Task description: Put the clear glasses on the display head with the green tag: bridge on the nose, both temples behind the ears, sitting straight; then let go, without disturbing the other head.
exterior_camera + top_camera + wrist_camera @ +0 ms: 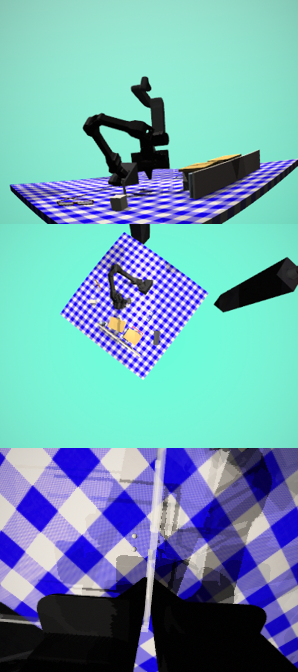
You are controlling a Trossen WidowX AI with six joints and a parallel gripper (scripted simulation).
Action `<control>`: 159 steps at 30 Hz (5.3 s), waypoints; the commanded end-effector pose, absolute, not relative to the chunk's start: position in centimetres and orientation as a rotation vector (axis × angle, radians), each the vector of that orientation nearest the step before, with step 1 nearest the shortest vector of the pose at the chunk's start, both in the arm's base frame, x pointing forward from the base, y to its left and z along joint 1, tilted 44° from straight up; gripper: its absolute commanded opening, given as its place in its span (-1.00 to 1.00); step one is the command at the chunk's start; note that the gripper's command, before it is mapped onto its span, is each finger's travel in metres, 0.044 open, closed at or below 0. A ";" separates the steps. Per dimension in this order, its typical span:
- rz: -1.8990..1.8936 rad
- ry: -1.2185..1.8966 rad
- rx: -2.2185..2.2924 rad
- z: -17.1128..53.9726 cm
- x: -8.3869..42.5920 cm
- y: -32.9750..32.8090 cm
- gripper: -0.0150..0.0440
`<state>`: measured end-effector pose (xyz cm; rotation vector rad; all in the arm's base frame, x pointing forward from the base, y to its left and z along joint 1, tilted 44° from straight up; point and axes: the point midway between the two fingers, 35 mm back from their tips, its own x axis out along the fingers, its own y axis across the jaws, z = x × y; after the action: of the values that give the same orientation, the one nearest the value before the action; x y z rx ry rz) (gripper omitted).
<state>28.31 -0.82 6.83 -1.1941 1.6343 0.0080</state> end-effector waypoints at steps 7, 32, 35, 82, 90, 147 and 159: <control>0.008 1.638 -1.202 6.2 28.2 -1.5 -0.49; 0.004 1.639 -1.204 4.8 28.1 -3.0 -0.49; 0.003 1.639 -1.204 4.7 28.1 -3.2 -0.49; 0.004 1.640 -1.204 8.5 27.7 0.5 -0.13; 0.006 1.635 -1.211 7.9 27.7 0.1 0.19; -0.003 1.636 -1.195 4.0 27.7 -3.3 -0.13; -0.003 1.636 -1.195 4.0 27.7 -3.3 -0.40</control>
<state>27.74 -3.30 4.01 -1.1957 1.6356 -0.0020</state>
